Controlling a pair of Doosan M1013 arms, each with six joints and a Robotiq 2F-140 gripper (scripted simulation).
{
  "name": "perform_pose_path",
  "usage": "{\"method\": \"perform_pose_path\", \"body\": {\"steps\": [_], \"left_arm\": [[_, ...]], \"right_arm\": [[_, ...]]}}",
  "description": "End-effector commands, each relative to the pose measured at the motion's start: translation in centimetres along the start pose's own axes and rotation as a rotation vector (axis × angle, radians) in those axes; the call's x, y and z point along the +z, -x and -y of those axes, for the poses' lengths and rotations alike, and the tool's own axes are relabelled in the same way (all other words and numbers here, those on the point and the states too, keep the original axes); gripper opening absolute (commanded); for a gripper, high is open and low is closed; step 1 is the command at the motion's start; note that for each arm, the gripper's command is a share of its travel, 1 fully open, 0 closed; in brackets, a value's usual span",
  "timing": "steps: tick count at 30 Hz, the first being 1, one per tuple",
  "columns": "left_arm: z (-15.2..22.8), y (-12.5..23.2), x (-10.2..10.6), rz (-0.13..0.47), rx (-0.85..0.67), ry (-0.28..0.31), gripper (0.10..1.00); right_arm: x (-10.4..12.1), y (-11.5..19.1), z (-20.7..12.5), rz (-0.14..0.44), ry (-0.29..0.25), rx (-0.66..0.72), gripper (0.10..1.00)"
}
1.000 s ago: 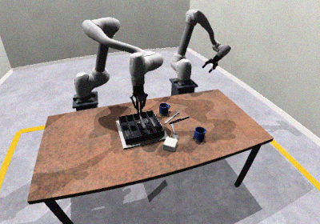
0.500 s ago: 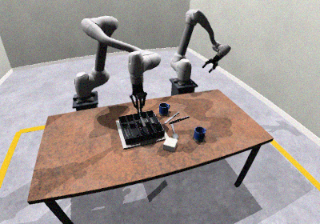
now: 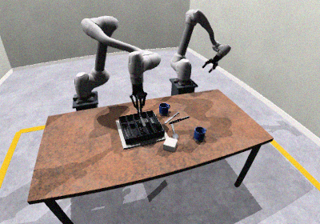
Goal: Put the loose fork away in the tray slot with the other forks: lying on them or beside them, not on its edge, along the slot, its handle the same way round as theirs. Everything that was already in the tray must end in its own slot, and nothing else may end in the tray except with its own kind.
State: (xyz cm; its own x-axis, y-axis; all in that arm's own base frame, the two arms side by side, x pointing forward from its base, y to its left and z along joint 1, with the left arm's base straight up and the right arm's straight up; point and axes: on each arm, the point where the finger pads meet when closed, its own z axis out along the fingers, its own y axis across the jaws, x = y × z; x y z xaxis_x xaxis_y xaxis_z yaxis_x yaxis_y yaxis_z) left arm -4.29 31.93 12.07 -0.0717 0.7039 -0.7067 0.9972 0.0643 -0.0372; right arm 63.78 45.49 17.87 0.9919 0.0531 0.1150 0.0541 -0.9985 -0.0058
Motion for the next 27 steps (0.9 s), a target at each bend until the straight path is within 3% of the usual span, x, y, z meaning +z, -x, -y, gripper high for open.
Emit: {"method": "perform_pose_path", "body": {"steps": [1, 27], "left_arm": [[0.0, 0.0, 0.0, -0.001, 0.000, 0.000, 1.000], [0.0, 0.0, 0.0, -0.001, 0.000, 0.000, 1.000]], "right_arm": [[0.0, 0.0, 0.0, -0.001, -0.001, 0.000, 0.118], [3.2, 0.3, 0.0, -0.001, -0.001, 0.000, 0.118]]}}
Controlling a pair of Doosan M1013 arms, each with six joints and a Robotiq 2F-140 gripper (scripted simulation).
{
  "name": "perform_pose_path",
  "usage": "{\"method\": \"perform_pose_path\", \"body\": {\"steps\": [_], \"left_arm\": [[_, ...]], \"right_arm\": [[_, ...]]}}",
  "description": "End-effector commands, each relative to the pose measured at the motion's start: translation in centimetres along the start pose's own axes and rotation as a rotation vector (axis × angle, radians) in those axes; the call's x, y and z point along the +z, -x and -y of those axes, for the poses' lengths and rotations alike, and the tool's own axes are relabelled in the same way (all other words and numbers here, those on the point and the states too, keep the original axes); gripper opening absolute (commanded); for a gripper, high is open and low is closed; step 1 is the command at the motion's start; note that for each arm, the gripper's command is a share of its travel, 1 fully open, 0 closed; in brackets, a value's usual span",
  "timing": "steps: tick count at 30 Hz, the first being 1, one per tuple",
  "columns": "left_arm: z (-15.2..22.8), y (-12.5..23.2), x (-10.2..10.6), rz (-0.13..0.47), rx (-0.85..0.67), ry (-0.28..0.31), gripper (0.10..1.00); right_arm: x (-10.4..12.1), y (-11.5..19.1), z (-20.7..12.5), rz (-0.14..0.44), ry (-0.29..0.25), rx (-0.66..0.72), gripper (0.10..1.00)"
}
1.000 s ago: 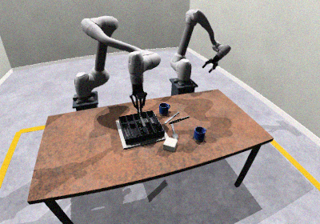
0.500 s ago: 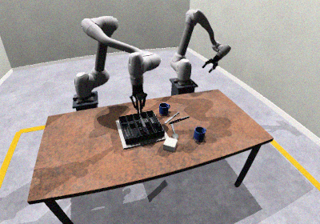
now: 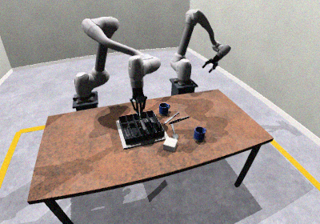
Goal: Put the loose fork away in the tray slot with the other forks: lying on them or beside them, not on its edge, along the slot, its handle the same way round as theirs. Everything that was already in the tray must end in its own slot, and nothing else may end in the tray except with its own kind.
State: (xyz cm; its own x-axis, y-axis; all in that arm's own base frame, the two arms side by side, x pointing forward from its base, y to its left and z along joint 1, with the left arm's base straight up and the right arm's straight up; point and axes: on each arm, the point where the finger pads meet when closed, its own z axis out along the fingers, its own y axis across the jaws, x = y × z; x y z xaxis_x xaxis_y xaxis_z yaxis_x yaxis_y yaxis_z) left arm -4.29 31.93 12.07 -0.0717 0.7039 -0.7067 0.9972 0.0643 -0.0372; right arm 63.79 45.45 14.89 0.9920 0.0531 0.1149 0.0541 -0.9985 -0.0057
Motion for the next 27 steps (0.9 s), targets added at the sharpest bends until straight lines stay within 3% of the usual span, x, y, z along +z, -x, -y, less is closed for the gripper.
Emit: {"method": "perform_pose_path", "body": {"steps": [1, 27], "left_arm": [[0.0, 0.0, 0.0, -0.001, 0.000, 0.000, 1.000], [0.0, 0.0, 0.0, -0.001, 0.000, 0.000, 1.000]], "right_arm": [[0.5, 0.0, 0.0, -0.001, -0.001, 0.000, 0.118], [6.3, 0.7, -0.1, -0.001, -0.001, 0.000, 0.118]]}}
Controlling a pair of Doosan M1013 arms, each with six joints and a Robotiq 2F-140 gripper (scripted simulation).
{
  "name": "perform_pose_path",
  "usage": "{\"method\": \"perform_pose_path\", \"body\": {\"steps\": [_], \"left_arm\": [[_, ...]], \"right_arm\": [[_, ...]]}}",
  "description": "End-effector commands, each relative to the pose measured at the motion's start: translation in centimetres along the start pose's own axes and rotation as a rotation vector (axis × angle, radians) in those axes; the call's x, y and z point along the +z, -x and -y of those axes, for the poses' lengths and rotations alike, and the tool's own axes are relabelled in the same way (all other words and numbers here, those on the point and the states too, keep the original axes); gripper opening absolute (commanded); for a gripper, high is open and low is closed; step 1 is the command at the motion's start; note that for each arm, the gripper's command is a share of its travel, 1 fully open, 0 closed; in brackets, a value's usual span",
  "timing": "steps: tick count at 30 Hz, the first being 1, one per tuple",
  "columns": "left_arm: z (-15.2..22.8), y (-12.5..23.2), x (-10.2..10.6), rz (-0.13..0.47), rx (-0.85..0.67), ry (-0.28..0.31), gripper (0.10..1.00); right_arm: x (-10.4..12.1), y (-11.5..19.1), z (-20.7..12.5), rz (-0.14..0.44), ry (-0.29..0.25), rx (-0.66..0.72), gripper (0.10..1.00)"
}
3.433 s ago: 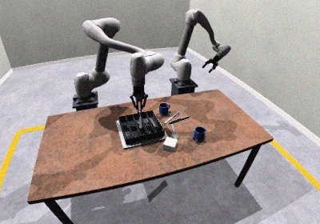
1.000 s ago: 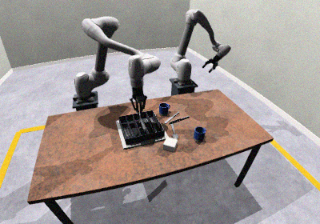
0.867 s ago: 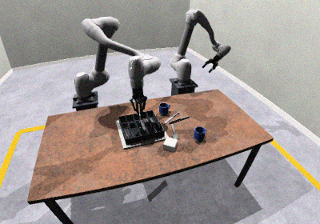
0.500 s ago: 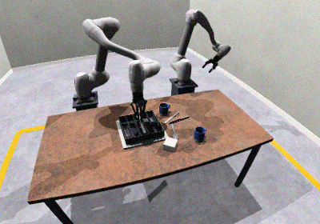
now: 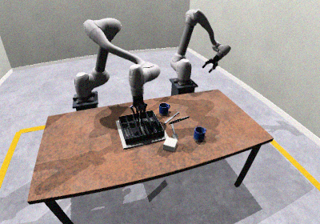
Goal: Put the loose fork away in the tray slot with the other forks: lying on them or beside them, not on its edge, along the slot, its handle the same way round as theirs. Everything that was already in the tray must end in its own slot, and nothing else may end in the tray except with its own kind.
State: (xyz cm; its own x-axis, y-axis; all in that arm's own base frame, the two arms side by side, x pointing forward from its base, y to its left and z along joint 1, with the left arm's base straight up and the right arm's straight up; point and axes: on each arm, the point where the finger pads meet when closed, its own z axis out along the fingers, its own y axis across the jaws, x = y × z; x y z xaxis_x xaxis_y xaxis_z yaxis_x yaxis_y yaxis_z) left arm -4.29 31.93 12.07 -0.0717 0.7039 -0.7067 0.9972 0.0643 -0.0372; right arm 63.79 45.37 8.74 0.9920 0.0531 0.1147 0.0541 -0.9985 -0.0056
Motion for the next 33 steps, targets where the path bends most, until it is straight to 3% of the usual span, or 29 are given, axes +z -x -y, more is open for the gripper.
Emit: {"method": "perform_pose_path", "body": {"steps": [1, 33], "left_arm": [[0.0, 0.0, 0.0, -0.001, 0.000, 0.000, 1.000], [0.0, 0.0, 0.0, -0.001, 0.000, 0.000, 1.000]], "right_arm": [[0.3, 0.0, 0.0, -0.001, -0.001, 0.000, 0.118], [1.5, 0.1, 0.0, -0.001, -0.001, 0.000, 0.118]]}}
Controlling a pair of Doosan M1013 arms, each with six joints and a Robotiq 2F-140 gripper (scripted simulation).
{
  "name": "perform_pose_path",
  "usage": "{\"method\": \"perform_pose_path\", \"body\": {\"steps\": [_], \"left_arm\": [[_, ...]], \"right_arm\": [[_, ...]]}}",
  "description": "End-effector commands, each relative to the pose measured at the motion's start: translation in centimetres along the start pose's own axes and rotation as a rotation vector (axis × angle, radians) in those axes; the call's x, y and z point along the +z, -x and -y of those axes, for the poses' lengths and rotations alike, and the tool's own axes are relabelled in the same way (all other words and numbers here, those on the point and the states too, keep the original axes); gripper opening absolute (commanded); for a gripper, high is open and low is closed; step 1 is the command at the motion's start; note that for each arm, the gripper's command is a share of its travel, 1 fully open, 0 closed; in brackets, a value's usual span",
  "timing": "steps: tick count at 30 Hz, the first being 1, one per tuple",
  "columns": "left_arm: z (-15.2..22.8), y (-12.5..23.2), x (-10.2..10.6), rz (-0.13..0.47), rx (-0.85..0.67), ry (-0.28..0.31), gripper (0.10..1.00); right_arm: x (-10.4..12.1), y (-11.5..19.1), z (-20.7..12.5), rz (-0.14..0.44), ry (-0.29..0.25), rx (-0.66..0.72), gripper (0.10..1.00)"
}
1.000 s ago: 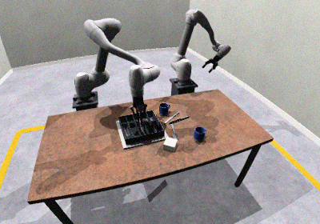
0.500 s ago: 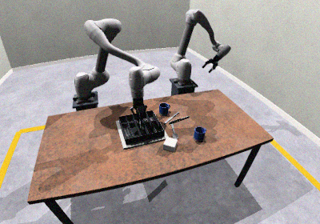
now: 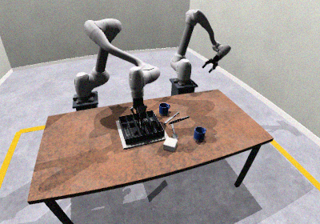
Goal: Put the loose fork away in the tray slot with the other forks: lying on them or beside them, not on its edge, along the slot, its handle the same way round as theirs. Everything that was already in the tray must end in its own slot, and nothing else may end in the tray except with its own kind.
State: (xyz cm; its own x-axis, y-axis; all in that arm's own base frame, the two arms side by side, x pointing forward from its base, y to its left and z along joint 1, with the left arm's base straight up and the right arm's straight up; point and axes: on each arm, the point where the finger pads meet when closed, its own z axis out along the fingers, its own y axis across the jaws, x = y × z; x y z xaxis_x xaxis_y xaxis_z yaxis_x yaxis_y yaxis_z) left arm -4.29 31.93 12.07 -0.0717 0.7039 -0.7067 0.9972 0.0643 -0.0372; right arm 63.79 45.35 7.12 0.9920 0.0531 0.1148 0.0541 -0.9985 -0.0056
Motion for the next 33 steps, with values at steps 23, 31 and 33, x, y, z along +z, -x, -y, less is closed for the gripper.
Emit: {"method": "perform_pose_path", "body": {"steps": [23, 31, 33], "left_arm": [[0.01, 0.00, -0.04, -0.001, 0.000, 0.000, 1.000], [0.01, 0.00, -0.04, -0.001, 0.000, 0.000, 1.000], [0.01, 0.00, -0.04, -0.001, 0.000, 0.000, 1.000]], "right_arm": [[0.16, -0.02, 0.04, -0.001, -0.001, 0.000, 0.118], [0.34, 0.00, 0.03, -0.001, -0.001, 0.000, 0.118], [0.34, 0.00, 0.03, -0.001, -0.001, 0.000, 0.118]]}}
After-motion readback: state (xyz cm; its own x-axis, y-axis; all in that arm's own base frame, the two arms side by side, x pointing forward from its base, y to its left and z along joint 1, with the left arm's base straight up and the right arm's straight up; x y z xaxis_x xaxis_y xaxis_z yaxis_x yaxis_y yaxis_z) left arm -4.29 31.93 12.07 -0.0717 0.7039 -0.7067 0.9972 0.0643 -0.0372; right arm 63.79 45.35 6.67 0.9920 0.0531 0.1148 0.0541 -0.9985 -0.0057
